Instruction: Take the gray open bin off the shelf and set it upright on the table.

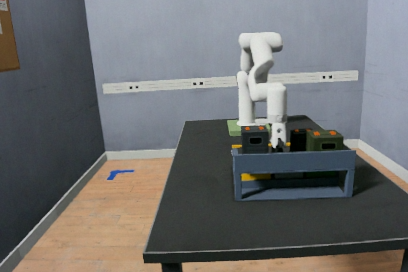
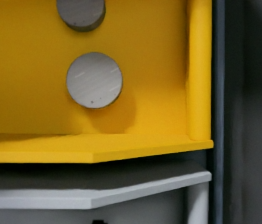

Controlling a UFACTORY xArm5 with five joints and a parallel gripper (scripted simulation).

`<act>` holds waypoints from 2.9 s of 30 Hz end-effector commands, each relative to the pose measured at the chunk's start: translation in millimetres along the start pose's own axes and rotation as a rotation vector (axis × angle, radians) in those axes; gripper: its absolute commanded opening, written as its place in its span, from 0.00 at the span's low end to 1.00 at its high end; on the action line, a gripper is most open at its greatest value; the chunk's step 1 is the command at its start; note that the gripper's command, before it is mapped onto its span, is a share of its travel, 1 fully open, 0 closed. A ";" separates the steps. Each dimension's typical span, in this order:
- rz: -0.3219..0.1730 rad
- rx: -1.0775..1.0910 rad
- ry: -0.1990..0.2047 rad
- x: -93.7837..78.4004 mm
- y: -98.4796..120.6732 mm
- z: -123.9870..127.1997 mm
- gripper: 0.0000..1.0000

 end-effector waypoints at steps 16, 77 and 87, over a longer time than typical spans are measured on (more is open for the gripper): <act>-0.002 0.000 -0.005 2.3 0.7 -1.7 0.00; 0.001 0.000 -0.006 6.0 0.7 -1.6 0.00; 0.001 0.000 -0.006 10.3 0.7 -1.6 0.00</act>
Point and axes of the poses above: the point where the finger pads meet when closed, its own x axis back along the fingers, its own z axis across the jaws, y = z × x, the point moved 1 cm from there along x, back along the fingers, and after that the axes turned 15 degrees about -x, right-handed, at the moved point
